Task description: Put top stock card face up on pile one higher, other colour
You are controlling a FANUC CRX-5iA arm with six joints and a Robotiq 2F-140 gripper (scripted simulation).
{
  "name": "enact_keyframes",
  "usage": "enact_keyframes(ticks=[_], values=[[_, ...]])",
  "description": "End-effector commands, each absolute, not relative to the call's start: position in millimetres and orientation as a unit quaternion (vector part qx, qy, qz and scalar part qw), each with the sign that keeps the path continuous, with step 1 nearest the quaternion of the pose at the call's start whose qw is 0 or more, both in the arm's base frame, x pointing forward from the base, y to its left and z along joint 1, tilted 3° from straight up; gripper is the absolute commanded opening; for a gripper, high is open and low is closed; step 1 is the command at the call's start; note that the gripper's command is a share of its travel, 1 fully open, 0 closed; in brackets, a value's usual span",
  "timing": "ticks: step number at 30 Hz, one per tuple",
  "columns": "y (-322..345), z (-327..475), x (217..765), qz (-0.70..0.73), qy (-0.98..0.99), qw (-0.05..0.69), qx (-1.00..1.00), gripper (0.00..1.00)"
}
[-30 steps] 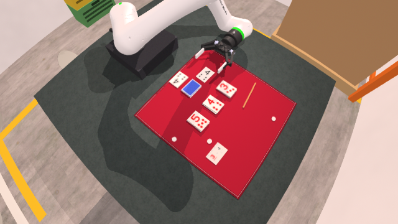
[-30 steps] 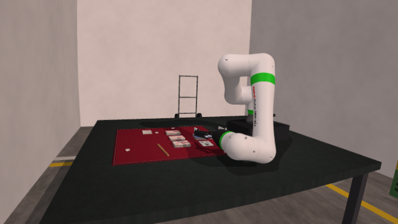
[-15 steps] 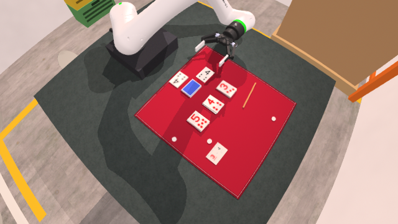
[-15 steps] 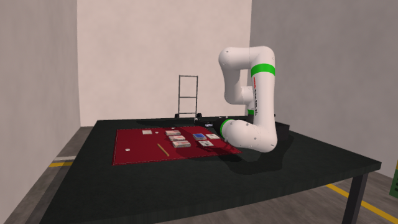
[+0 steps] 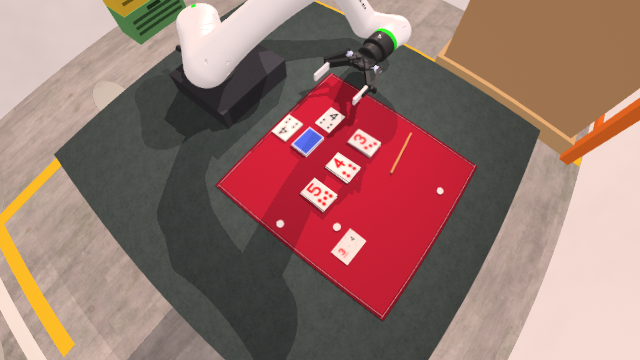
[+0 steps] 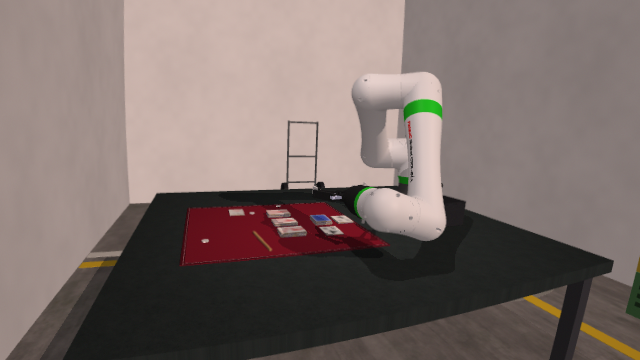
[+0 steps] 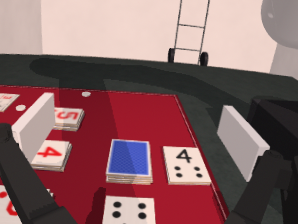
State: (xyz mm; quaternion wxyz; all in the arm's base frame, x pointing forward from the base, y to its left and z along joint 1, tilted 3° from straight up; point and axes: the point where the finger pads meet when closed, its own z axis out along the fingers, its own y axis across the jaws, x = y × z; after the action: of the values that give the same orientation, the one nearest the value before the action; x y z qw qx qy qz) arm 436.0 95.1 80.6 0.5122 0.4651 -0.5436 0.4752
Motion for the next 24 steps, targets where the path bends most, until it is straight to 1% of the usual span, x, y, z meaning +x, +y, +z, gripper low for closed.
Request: enact_keyframes(ticks=[1, 7, 14, 16, 24], values=[[95.1, 80.8, 436.1, 0.474, -0.545, 0.511, 0.466, 1.0], [94.8, 80.9, 436.1, 0.46, -0.56, 0.494, 0.48, 1.0], [95.0, 80.8, 436.1, 0.417, -0.6, 0.445, 0.517, 1.0], [95.0, 80.8, 436.1, 0.417, -0.6, 0.445, 0.517, 1.0], [94.9, 80.7, 436.1, 0.335, -0.66, 0.35, 0.574, 1.0]])
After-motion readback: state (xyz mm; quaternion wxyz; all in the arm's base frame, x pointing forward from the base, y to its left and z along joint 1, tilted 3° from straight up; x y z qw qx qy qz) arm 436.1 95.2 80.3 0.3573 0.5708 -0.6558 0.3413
